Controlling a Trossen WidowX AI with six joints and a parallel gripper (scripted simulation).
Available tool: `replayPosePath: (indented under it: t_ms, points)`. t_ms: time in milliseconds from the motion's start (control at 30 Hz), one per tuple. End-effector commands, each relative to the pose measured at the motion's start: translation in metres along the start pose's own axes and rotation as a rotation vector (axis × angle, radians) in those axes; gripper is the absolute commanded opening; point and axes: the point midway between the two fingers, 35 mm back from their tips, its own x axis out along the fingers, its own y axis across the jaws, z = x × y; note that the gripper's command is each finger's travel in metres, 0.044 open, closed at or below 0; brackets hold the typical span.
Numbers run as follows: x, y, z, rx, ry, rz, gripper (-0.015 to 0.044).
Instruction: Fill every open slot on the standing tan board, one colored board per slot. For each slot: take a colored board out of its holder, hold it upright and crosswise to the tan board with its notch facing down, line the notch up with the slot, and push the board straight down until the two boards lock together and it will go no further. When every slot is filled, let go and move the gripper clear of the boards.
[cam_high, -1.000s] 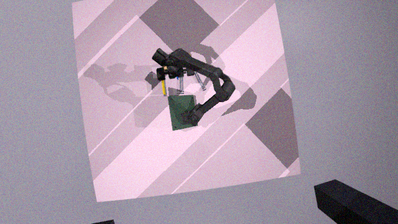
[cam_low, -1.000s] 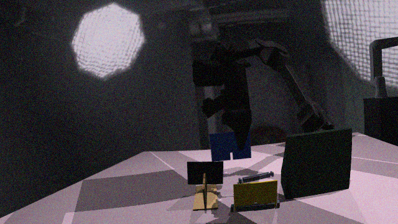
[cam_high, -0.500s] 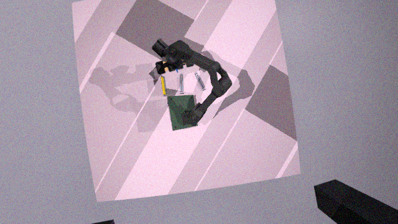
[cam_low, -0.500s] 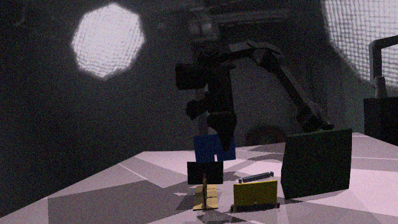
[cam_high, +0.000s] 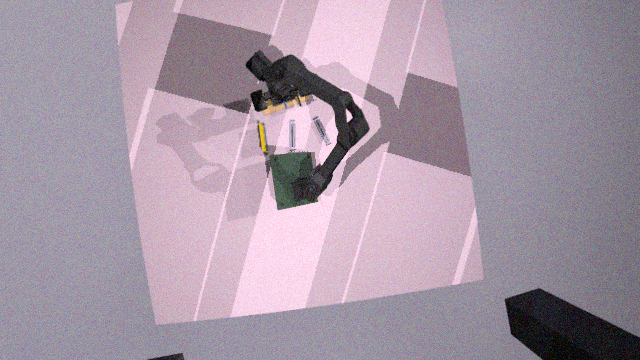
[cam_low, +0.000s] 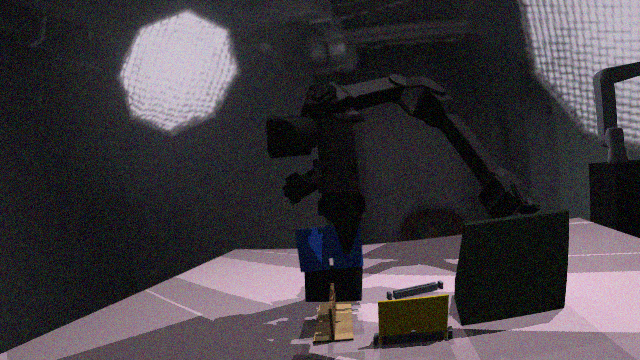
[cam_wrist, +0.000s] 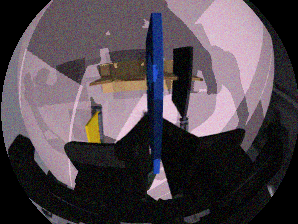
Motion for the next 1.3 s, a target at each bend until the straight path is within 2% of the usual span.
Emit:
replayPosePath:
  t_ms: [0,300,1267]
  points:
    - [0.004,0.0,0.004,-0.008,-0.007,-0.004,0.0]
    - [0.023,-0.001,0.004,-0.008,-0.007,-0.005,0.0]
    - [0.037,-0.001,0.004,-0.007,-0.007,-0.005,0.0]
